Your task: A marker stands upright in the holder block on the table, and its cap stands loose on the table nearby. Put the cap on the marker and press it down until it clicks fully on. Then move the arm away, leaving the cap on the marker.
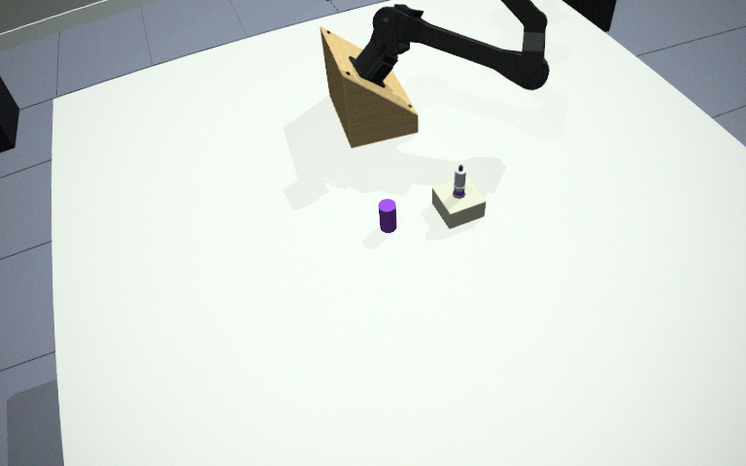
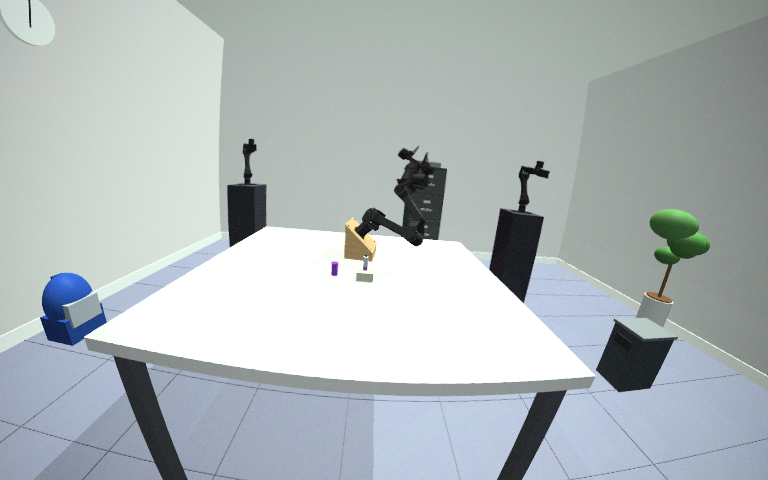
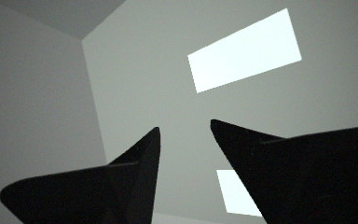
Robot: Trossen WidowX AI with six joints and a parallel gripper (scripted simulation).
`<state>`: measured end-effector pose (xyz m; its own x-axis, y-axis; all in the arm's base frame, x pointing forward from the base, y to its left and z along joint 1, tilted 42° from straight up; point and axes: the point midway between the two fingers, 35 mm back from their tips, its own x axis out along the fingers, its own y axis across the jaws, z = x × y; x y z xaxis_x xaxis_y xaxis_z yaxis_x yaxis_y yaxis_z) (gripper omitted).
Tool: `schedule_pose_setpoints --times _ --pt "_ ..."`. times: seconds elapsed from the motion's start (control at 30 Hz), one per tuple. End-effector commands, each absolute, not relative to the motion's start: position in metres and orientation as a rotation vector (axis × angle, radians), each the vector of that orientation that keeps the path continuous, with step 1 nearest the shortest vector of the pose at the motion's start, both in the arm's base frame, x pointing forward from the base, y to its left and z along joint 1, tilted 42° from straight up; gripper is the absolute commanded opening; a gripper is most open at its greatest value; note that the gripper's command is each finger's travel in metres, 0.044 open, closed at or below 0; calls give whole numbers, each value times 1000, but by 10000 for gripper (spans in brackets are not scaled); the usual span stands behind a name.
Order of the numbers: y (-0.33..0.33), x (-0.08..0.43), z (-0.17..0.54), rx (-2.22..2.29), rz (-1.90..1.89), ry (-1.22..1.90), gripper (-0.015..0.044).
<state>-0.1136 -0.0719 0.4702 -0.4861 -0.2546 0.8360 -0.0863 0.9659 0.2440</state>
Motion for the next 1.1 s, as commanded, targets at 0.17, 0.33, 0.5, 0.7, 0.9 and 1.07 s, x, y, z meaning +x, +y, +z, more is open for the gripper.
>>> schedule_pose_setpoints --times 0.17,0.33,0.5,0.7,0.9,1.07 --pt "-211 -137 419 738 -755 -2010 244" --pt "-279 -115 376 1009 -1010 -1788 244" --pt "-333 -71 324 1247 -1198 -1457 244" --pt "-369 1 259 1457 -1310 -974 244" --pt "-371 81 195 1575 -1301 -446 244" --pt "-348 146 144 1609 -1207 -2 244"
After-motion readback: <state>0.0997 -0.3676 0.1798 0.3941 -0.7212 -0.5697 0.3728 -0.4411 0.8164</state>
